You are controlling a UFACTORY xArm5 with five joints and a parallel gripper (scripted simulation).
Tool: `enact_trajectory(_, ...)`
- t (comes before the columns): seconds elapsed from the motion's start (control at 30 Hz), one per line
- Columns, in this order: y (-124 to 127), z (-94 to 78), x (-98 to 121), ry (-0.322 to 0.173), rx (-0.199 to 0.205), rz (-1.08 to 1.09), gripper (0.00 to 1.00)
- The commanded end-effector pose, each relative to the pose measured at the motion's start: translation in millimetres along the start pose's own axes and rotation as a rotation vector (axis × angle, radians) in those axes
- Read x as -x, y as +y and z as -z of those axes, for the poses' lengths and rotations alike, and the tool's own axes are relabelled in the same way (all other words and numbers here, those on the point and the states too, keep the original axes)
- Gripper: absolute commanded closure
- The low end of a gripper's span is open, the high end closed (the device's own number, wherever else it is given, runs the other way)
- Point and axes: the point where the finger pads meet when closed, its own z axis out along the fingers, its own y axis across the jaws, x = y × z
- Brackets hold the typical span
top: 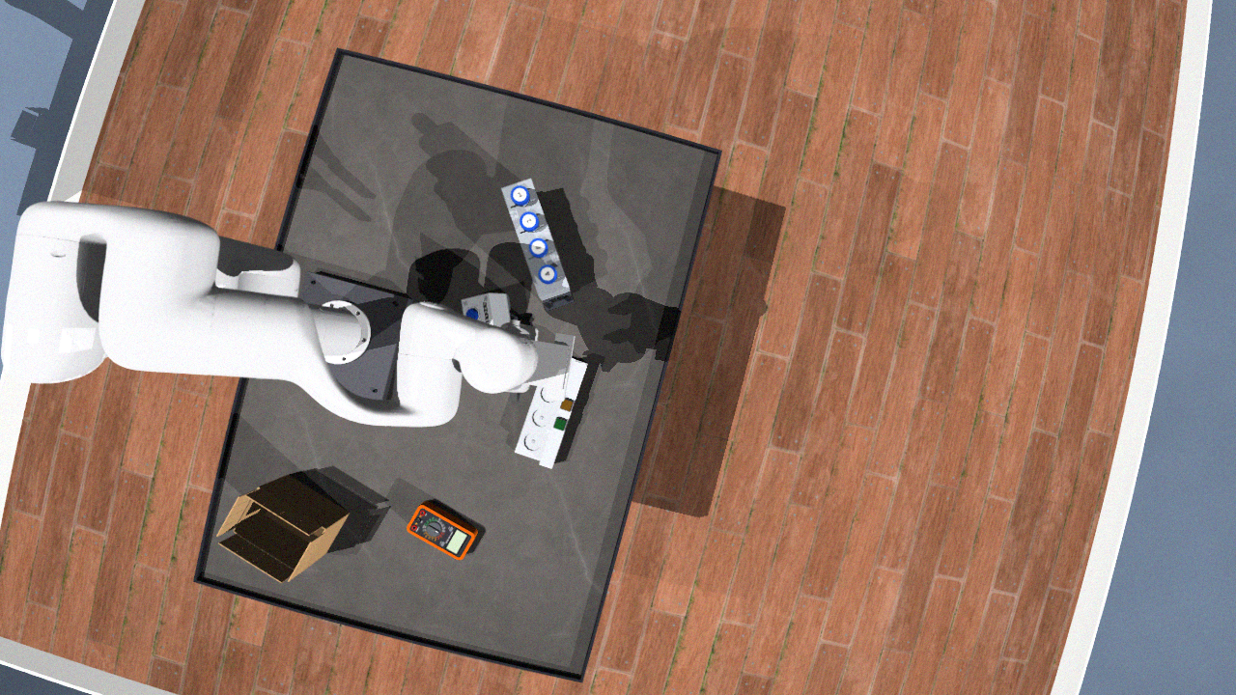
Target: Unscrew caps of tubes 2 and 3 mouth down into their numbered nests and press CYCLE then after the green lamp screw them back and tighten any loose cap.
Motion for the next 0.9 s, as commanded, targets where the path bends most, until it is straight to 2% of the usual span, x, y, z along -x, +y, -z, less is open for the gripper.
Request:
enact_trajectory(0.0, -19.8, -9.5, -2.0, 0.005, 0.004, 0.041, 0.54)
enact_trajectory(0.23, -62.6, -32.8, 0.7, 0.004, 0.003, 0.149, 0.54)
enact_trajectory(0.87, -62.6, -32.8, 0.7, 0.000, 0.001, 0.432, 0.54)
